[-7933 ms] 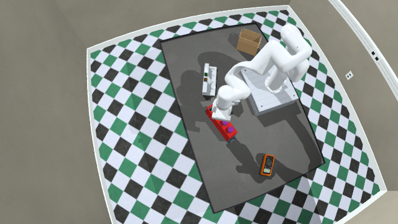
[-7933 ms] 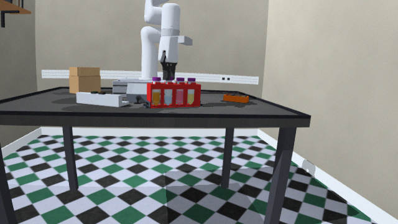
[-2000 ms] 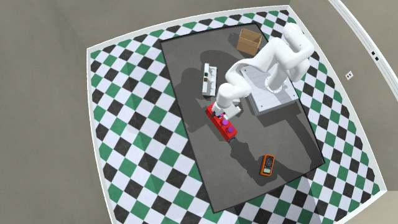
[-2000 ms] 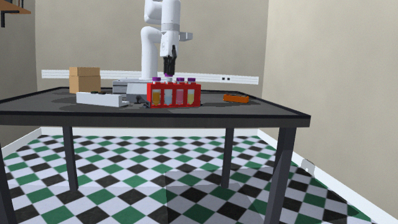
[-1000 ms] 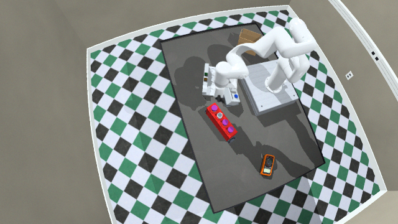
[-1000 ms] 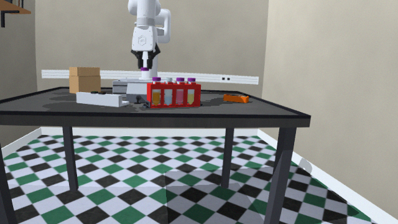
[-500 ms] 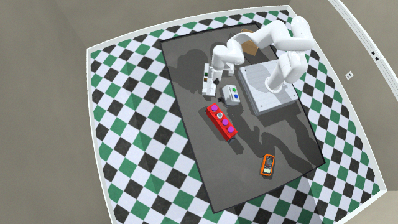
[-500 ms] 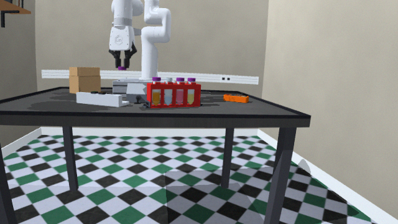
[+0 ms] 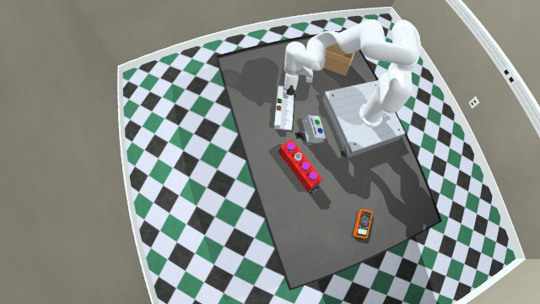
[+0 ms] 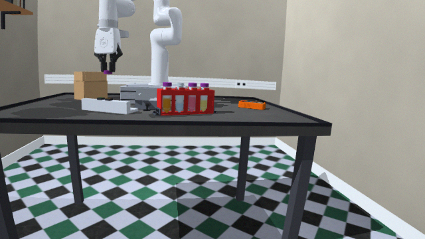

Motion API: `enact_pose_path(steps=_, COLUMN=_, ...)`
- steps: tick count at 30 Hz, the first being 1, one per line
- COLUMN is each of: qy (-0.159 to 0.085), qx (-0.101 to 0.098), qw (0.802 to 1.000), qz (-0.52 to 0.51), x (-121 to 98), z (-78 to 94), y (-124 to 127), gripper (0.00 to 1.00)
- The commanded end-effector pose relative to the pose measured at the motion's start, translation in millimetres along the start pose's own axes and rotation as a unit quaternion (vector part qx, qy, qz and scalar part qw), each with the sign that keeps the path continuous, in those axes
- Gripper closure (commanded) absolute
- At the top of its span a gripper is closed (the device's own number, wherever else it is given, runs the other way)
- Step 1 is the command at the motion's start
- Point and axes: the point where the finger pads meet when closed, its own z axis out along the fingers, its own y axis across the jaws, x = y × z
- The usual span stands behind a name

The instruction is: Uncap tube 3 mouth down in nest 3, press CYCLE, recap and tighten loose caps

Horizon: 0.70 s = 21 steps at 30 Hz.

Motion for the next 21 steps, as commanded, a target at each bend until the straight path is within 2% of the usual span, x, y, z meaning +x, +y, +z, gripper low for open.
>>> enact_pose_path(steps=1, qy=-0.001, qx=0.004, qw=1.000, qz=-0.002, x=-4.5, z=-1.0, y=-9.2, gripper=1.00)
enact_pose_path(steps=7, qy=-0.001, qx=0.004, qw=1.000, qz=-0.002, x=-4.5, z=-1.0, y=-9.2, gripper=1.00)
enact_pose_path(steps=19, qy=-0.001, qx=0.004, qw=1.000, qz=-0.002, x=-4.5, z=59.1, y=-9.7, gripper=1.00)
enact_pose_path(steps=21, qy=-0.001, qx=0.004, qw=1.000, qz=-0.002, x=-4.5, z=59.1, y=-9.7, gripper=1.00)
